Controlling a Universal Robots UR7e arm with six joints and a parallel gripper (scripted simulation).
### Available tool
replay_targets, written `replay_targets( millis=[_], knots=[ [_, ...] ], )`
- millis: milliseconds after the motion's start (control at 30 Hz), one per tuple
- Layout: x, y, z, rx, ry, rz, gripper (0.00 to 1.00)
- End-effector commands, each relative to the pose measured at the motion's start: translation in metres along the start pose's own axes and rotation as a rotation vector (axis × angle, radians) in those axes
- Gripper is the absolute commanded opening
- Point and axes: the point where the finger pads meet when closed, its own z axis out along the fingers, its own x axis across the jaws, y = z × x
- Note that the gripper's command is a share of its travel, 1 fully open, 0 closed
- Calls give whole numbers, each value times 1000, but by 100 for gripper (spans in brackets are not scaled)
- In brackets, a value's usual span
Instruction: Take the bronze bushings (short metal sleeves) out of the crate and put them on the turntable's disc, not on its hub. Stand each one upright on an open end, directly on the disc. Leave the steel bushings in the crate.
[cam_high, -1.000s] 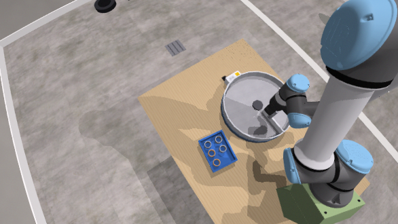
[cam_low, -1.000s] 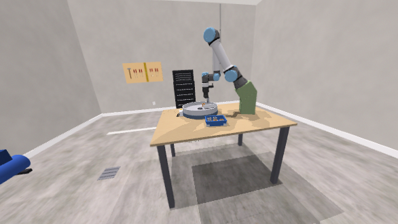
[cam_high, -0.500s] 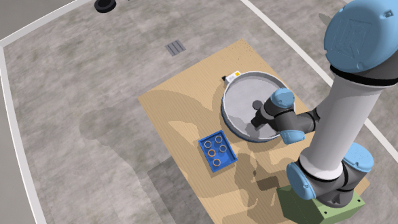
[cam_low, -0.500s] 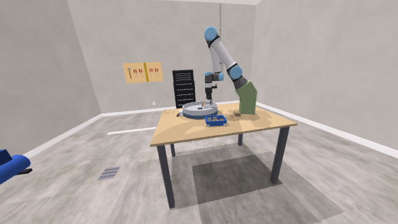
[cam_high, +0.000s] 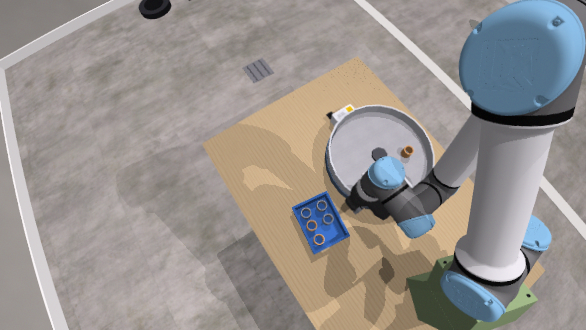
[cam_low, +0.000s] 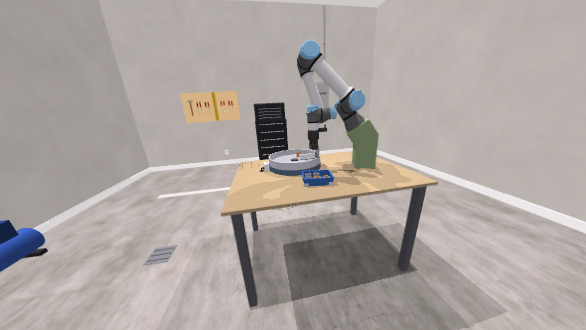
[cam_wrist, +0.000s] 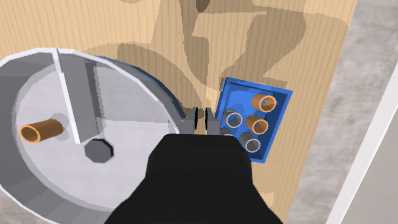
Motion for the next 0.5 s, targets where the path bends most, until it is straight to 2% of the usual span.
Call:
replay_targets(
  millis=[0,267,467],
  knots=[
    [35,3,5,0,-47,25,36],
    [91,-1,7,-1,-47,25,36],
    [117,-2,9,0,-47,25,36]
  ],
)
